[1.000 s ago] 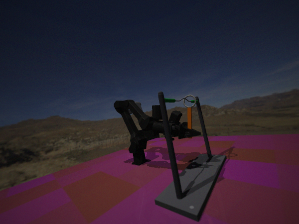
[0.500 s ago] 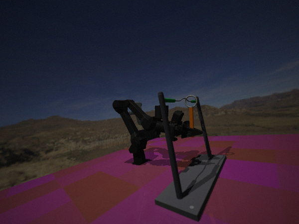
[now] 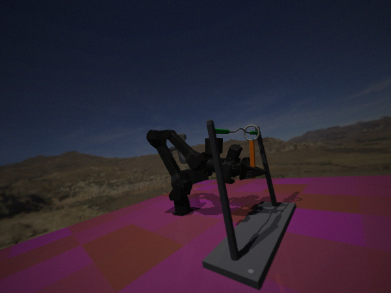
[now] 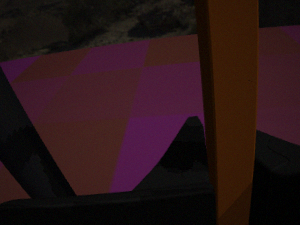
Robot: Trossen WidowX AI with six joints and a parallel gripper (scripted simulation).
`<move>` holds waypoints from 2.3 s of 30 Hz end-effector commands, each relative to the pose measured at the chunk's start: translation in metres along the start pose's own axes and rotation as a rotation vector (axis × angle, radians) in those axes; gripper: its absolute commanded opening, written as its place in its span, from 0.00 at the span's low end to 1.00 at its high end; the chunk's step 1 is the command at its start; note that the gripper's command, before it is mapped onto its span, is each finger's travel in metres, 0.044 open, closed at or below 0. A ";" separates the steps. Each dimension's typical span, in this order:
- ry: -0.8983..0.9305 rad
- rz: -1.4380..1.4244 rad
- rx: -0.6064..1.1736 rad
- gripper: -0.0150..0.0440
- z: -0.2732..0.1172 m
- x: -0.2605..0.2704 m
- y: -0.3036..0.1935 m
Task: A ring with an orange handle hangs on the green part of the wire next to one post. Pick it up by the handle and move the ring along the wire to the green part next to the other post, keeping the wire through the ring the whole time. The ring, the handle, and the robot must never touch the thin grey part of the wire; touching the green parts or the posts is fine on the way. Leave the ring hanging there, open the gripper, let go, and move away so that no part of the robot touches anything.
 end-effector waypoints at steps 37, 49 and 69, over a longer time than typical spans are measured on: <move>0.000 0.009 -0.005 0.00 0.004 0.017 -0.012; 0.003 0.002 -0.005 0.27 0.004 0.017 -0.011; 0.002 0.006 -0.004 0.53 -0.020 0.017 -0.008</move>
Point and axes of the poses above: the point midway between the two fingers, 35 mm back from their tips, its own z axis out along the fingers, its own x axis across the jaws, y = z × x, the point moved 6 cm from there along -z, back along the fingers, and after that the axes turned 13 degrees about -z, right-handed, at the moved point
